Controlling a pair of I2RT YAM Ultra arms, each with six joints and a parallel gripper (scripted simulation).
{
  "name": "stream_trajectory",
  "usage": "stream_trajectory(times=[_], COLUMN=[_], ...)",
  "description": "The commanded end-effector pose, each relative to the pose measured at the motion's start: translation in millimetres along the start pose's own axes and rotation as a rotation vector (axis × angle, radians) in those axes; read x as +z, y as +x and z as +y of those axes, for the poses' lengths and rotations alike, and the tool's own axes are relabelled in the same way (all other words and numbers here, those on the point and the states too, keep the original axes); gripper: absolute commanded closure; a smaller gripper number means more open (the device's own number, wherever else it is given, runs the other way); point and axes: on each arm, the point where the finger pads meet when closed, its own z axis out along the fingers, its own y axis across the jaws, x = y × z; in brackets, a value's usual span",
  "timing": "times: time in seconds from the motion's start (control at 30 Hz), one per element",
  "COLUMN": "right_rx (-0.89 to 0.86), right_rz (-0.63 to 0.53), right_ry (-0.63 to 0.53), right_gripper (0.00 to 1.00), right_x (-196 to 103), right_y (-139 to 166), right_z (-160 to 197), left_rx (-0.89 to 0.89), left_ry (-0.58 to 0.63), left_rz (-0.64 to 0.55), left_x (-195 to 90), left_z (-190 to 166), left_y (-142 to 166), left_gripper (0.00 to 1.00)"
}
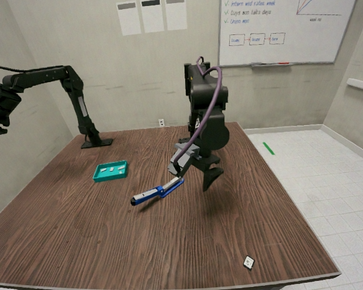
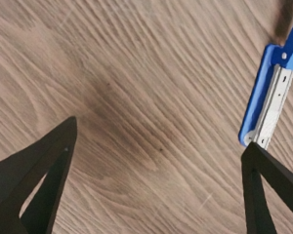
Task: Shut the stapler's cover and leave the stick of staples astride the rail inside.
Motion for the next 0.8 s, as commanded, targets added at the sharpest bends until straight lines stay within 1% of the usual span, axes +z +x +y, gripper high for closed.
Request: stream_trajectory(times=[0.0,0.57,0.67,0.77], right_rx=[0.009,0.009,0.048,0.091], right_rz=[-0.009,-0.009,-0.051,-0.139], right_ry=[0.001,0.001,-0.046,-0.157], right_gripper=[0.0,0.0,0.0,0.0], right_x=[-2,-2,-6,-20], right_y=[-3,-3,-11,-26], right_z=[-2,-2,8,38], left_rx=[0.004,0.004,-0.004,-0.013], left_ry=[-0.01,-0.01,-0.032,-0.059], left_rz=[-0.01,-0.01,-0.04,-0.081], left_x=[-4,-4,-6,-5], left_z=[1,1,4,4], left_y=[-2,-2,-8,-16], left_gripper=[0.0,0.0,0.0,0.0])
